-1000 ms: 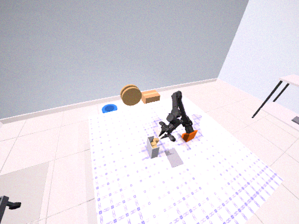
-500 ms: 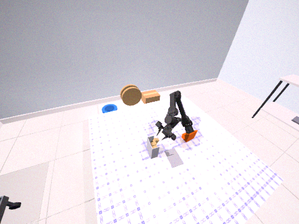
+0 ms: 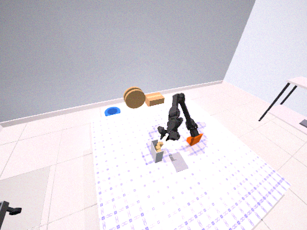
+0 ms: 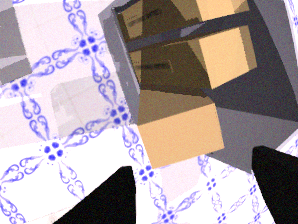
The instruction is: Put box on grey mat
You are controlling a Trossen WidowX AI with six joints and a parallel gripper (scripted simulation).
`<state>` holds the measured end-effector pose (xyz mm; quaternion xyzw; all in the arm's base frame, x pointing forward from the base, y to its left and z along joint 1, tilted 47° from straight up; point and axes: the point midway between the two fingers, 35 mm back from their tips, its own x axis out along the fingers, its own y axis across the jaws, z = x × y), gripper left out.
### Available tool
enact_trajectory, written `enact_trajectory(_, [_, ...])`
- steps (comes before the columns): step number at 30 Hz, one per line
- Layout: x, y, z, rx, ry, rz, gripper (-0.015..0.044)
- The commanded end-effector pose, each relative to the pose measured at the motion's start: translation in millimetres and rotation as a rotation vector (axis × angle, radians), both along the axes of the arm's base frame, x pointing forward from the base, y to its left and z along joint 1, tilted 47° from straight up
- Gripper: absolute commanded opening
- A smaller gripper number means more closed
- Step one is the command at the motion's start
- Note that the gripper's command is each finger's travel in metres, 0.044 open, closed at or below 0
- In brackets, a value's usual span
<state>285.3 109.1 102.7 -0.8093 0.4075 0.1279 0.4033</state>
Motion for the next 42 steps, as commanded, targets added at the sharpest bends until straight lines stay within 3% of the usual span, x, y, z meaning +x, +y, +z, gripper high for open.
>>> enact_trajectory(1, [-0.3, 1.4, 1.6, -0.100, 0.109, 0.056, 0.0235])
enact_trajectory(42, [24.1, -21.9, -19.7, -0.101, 0.107, 0.056, 0.0235])
